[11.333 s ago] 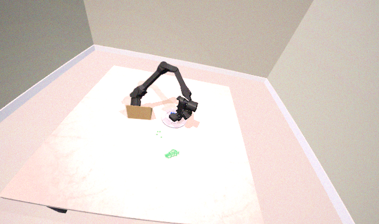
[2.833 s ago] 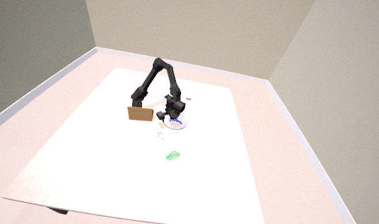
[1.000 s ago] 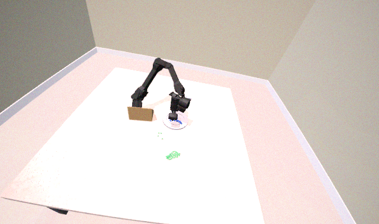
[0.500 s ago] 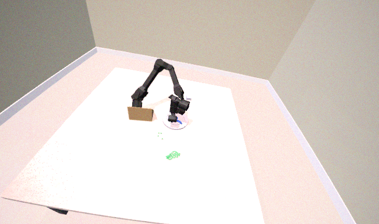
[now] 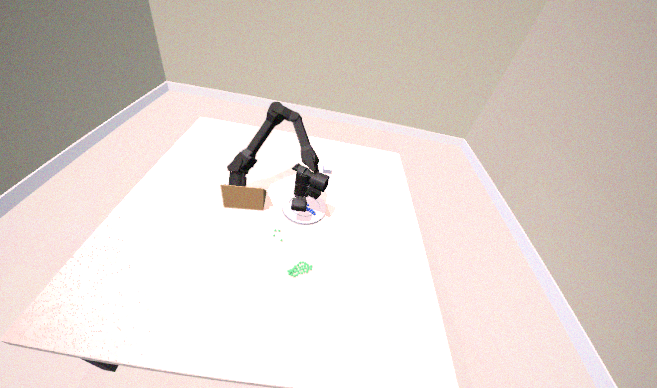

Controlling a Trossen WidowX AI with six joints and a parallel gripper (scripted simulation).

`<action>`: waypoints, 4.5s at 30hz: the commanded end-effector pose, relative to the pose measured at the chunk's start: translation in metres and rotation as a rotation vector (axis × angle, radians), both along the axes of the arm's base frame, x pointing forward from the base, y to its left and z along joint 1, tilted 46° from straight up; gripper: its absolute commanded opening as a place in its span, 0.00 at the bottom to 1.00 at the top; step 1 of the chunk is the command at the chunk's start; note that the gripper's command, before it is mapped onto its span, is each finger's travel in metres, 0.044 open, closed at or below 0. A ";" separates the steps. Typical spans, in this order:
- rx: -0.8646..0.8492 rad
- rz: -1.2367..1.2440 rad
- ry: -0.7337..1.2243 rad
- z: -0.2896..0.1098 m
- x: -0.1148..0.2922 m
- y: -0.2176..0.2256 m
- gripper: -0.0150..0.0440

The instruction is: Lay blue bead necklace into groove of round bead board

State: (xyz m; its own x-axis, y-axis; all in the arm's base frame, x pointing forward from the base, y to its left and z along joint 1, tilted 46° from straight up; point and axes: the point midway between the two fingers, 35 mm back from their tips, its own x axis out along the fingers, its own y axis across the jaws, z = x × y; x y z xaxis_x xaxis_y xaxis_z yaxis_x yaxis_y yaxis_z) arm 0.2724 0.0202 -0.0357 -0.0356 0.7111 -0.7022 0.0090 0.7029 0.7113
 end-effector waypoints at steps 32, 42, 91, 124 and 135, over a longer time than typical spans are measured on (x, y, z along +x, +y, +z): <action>0.000 0.000 -0.001 0.000 0.000 0.000 0.25; 0.000 0.000 -0.001 0.001 0.000 -0.001 0.25; -0.001 -0.005 -0.005 -0.015 0.013 -0.022 0.74; 0.002 -0.005 0.001 -0.008 0.012 -0.028 1.00; 0.003 0.015 -0.020 0.025 0.042 -0.028 0.90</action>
